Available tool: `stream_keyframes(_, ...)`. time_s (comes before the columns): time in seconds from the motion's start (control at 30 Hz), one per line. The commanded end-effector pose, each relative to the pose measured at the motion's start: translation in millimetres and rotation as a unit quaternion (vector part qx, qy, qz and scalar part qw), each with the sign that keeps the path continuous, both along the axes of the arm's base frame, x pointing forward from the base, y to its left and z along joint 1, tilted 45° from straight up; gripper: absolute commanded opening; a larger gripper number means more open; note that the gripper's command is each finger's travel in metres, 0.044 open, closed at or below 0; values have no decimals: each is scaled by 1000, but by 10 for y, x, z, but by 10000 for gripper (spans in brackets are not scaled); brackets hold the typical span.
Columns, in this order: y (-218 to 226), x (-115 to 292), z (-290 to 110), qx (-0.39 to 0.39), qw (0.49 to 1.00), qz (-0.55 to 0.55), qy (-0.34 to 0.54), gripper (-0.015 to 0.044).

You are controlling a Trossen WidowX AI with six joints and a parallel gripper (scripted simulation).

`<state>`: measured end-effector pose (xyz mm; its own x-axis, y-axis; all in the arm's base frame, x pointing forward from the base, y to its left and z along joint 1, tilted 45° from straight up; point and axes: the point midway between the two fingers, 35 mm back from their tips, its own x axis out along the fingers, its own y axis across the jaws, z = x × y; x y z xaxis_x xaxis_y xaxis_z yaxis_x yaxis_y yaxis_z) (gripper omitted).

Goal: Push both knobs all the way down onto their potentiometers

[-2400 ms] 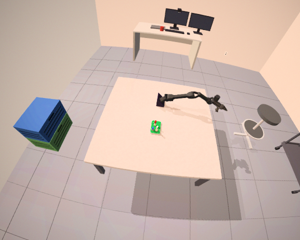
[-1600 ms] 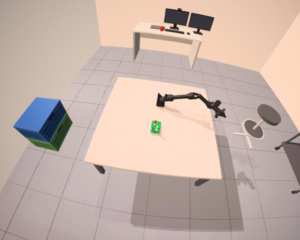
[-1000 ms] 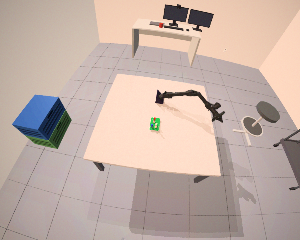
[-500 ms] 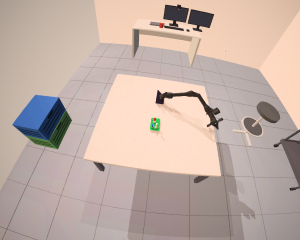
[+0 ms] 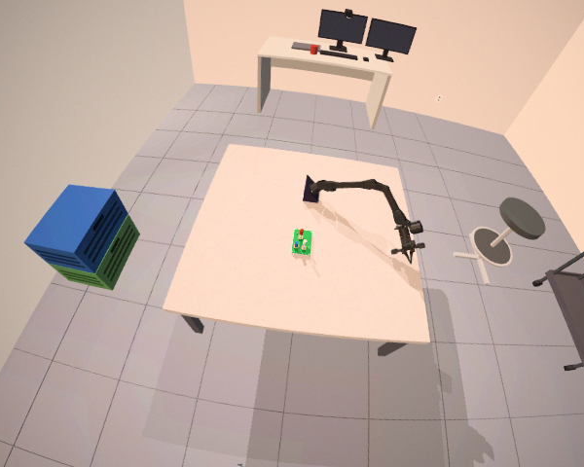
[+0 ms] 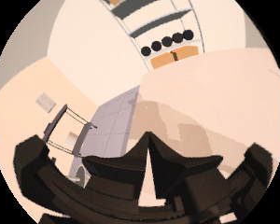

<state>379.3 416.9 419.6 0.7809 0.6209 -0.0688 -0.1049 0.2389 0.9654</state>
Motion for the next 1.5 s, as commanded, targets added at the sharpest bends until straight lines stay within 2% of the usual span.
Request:
stream_keyframes(0.0,-154,237,-289,-67,998,-6,4,0)
stream_keyframes(0.4,-886,858,-1143,-248,968,-5,44,0)
stream_keyframes(0.77,-1824,1178,-1957,-381,917,33,116,0)
stream_keyframes(1.13,-2915,1092,-2760,-445,860,113,221,0)
stream_keyframes(1.47,-3931,750,-3287,-424,830,188,309,0)
